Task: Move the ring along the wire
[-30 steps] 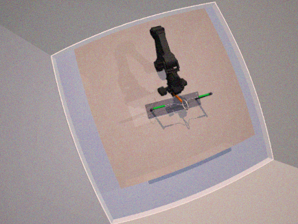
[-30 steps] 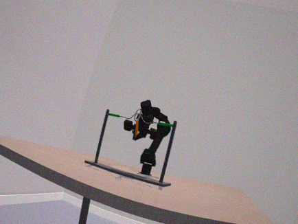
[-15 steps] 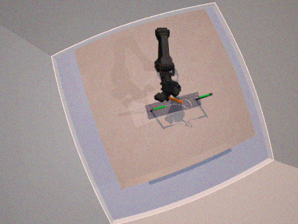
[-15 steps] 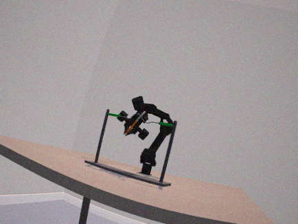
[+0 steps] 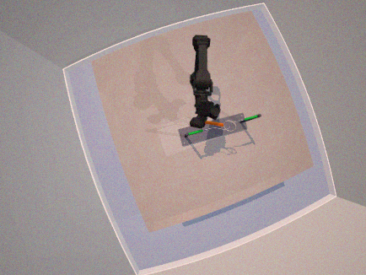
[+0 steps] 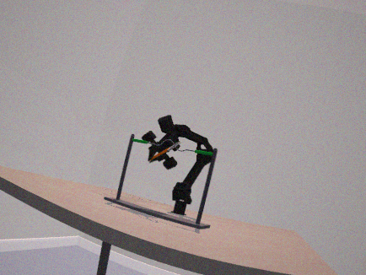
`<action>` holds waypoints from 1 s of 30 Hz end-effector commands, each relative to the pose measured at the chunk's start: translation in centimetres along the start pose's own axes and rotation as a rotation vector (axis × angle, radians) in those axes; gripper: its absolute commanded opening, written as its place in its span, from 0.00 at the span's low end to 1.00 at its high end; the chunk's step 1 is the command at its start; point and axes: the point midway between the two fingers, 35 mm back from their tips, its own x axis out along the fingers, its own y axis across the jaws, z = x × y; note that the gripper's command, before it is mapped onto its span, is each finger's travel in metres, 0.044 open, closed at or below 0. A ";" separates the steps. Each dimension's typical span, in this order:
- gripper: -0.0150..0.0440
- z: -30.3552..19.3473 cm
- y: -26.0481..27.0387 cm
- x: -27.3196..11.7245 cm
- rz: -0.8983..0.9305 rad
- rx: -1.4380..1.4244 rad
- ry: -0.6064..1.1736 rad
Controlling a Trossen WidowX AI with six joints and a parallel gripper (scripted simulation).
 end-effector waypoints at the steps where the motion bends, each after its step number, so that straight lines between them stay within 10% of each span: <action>1: 0.00 0.0 0.5 0.0 0.010 -0.001 -0.010; 30: 0.00 4.0 11.8 1.5 0.146 0.703 -0.196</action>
